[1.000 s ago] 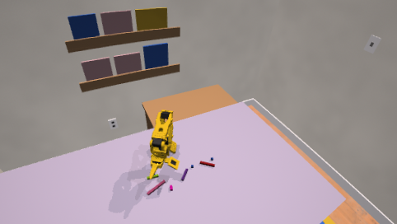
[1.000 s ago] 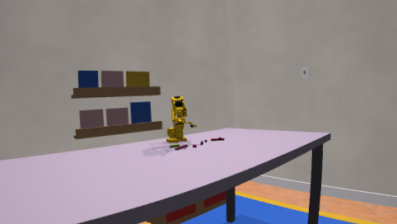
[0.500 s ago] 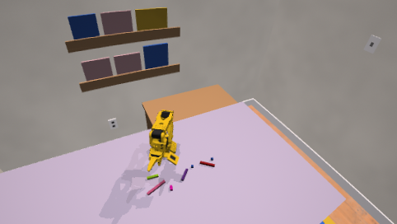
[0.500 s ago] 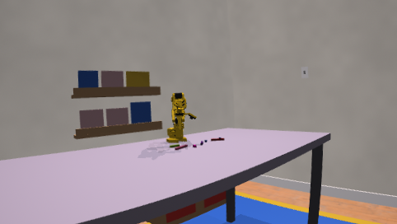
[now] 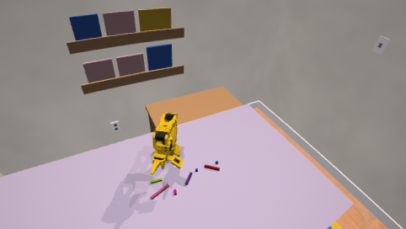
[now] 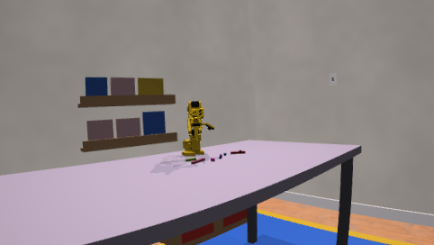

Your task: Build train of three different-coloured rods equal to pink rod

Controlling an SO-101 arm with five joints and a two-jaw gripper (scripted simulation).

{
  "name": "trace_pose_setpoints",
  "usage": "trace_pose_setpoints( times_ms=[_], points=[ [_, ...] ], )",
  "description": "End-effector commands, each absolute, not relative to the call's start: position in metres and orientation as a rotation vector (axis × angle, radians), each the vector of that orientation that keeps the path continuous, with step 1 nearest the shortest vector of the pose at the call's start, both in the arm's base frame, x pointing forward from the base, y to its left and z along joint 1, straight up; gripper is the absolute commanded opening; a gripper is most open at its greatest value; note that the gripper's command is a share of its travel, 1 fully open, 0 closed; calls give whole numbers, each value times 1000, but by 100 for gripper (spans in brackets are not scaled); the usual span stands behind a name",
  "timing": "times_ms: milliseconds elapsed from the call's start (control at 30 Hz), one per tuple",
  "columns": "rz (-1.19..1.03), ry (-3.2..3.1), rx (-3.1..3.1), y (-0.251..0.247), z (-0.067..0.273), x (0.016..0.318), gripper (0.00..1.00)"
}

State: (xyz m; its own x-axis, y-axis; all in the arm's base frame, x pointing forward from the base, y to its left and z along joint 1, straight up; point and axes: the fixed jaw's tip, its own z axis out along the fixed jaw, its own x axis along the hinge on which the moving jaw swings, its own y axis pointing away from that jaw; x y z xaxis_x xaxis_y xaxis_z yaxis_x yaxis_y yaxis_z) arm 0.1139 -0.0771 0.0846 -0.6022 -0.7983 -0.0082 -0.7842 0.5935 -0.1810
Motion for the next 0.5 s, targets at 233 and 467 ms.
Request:
trace_pose_setpoints(
  times_ms=[233, 467],
  points=[
    [-463, 2628, -1303, -87, 112, 126, 100],
    [-463, 2628, -1303, -87, 112, 126, 100]
  ],
)
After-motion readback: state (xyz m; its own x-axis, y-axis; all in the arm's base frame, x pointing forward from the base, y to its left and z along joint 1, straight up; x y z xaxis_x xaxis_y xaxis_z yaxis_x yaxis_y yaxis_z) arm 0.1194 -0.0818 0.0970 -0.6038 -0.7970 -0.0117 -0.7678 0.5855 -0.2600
